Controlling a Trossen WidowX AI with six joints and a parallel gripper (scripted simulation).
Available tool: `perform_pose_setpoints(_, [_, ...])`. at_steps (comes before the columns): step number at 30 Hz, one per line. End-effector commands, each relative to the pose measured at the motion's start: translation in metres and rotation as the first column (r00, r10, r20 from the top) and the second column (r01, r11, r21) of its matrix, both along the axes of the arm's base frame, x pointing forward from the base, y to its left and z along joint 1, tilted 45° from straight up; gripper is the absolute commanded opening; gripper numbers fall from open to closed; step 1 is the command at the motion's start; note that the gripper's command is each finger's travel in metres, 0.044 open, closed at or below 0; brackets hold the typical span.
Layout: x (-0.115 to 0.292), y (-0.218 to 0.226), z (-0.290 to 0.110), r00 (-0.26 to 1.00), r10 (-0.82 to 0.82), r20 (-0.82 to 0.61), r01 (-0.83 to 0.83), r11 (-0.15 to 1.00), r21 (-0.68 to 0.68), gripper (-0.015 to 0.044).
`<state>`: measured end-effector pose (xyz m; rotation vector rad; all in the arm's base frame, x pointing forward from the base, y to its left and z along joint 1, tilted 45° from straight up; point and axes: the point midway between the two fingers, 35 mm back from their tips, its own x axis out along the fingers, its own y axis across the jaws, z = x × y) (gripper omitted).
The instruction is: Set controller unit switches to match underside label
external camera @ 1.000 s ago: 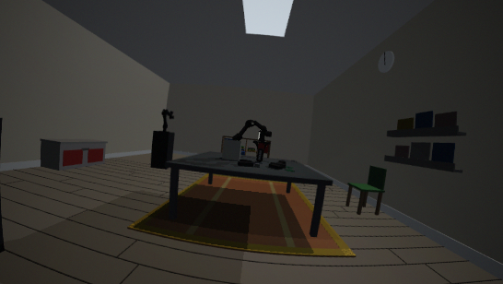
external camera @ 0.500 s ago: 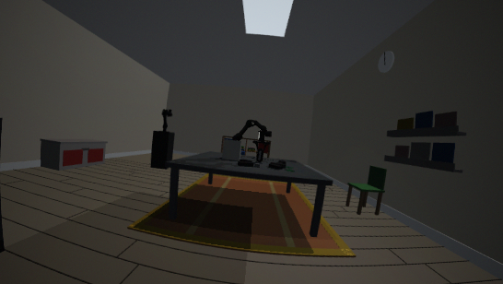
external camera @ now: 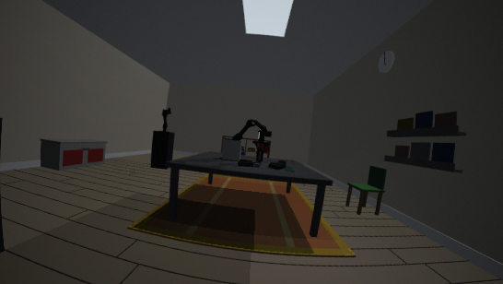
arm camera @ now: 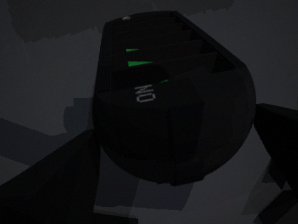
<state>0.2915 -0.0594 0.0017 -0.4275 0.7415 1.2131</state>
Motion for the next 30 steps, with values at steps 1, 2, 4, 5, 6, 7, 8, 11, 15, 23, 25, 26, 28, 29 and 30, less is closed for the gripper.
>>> perform_pose_setpoints(1, [-0.003,0.0,-0.006,1.0,0.008,-0.01,-0.008,1.0,0.003,0.0338])
perform_pose_setpoints(2, [-0.003,0.0,-0.007,1.0,0.008,-0.01,-0.008,1.0,0.003,0.0338])
perform_pose_setpoints(4, [-0.003,-0.001,-0.008,1.0,0.008,-0.01,-0.008,1.0,0.002,0.0338])
perform_pose_setpoints(5, [-0.004,-0.001,-0.009,1.0,0.008,-0.01,-0.008,1.0,0.002,0.0338])
perform_pose_setpoints(6, [-0.004,-0.002,-0.009,1.0,0.008,-0.01,-0.008,1.0,0.002,0.0338])
perform_pose_setpoints(7, [-0.004,-0.002,-0.01,1.0,0.008,-0.01,-0.008,1.0,0.002,0.0338])
perform_pose_setpoints(8, [-0.004,-0.003,-0.011,1.0,0.008,-0.01,-0.008,1.0,0.002,0.0338])
perform_pose_setpoints(11, [-0.005,-0.004,-0.013,1.0,0.008,-0.01,-0.008,1.0,0.002,0.0338])
perform_pose_setpoints(15, [-0.006,-0.006,-0.015,1.0,0.008,-0.01,-0.008,1.0,0.002,0.0338])
perform_pose_setpoints(23, [-0.007,-0.009,-0.021,1.0,0.008,-0.01,-0.008,1.0,0.002,0.0338])
perform_pose_setpoints(25, [-0.008,-0.009,-0.022,1.0,0.008,-0.01,-0.008,1.0,0.002,0.0338])
perform_pose_setpoints(26, [-0.008,-0.01,-0.023,1.0,0.008,-0.01,-0.008,1.0,0.002,0.0338])
perform_pose_setpoints(28, [-0.008,-0.011,-0.024,1.0,0.008,-0.01,-0.008,1.0,0.002,0.0338])
perform_pose_setpoints(29, [-0.008,-0.011,-0.025,1.0,0.008,-0.01,-0.008,1.0,0.002,0.0338])
perform_pose_setpoints(30, [-0.009,-0.011,-0.026,1.0,0.008,-0.01,-0.008,1.0,0.002,0.0338])
